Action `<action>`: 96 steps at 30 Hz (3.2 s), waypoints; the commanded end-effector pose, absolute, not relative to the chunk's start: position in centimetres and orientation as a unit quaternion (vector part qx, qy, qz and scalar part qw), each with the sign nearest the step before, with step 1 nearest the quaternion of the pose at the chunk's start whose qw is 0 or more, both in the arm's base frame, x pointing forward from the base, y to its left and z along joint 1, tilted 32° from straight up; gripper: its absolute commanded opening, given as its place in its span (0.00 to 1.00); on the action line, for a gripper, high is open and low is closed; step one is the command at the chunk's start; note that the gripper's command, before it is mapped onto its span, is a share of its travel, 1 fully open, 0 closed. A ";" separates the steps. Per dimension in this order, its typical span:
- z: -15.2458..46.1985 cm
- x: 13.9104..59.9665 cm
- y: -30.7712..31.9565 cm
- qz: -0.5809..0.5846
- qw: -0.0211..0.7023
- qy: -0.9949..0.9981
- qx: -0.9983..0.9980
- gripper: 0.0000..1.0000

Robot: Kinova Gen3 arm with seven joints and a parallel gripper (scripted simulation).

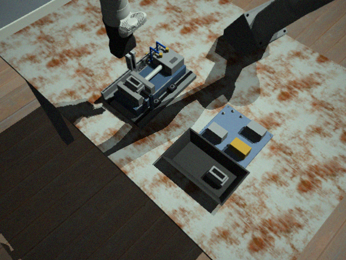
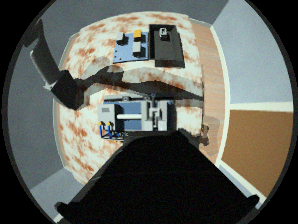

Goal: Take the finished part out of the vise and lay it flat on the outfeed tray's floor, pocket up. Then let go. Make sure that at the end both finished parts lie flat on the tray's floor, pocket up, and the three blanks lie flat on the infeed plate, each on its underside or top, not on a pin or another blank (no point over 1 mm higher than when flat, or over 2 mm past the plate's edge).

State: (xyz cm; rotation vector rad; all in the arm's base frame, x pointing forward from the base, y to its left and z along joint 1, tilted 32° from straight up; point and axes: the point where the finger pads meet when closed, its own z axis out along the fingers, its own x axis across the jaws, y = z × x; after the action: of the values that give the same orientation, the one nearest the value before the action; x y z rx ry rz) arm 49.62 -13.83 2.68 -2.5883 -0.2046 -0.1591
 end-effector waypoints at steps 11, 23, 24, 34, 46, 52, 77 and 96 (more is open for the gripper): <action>2.8 49.7 -13.9 -0.060 0.266 -0.076 -0.959 0.00; 2.8 49.7 -13.9 -0.060 0.266 -0.076 -0.959 0.00; 2.8 49.7 -13.9 -0.060 0.266 -0.076 -0.959 0.00; 2.8 49.7 -13.9 -0.060 0.266 -0.076 -0.959 1.00; 2.8 49.7 -13.9 -0.060 0.266 -0.076 -0.959 1.00; 2.8 49.7 -13.9 -0.060 0.266 -0.076 -0.959 1.00; 2.5 49.7 -13.8 -0.060 0.266 -0.075 -0.959 1.00; 0.3 49.9 -12.4 -0.060 0.266 -0.075 -0.959 1.00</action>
State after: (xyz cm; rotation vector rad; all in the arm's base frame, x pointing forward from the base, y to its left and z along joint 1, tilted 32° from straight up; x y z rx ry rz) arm 49.91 -12.59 0.55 -2.5904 -0.2035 -0.1642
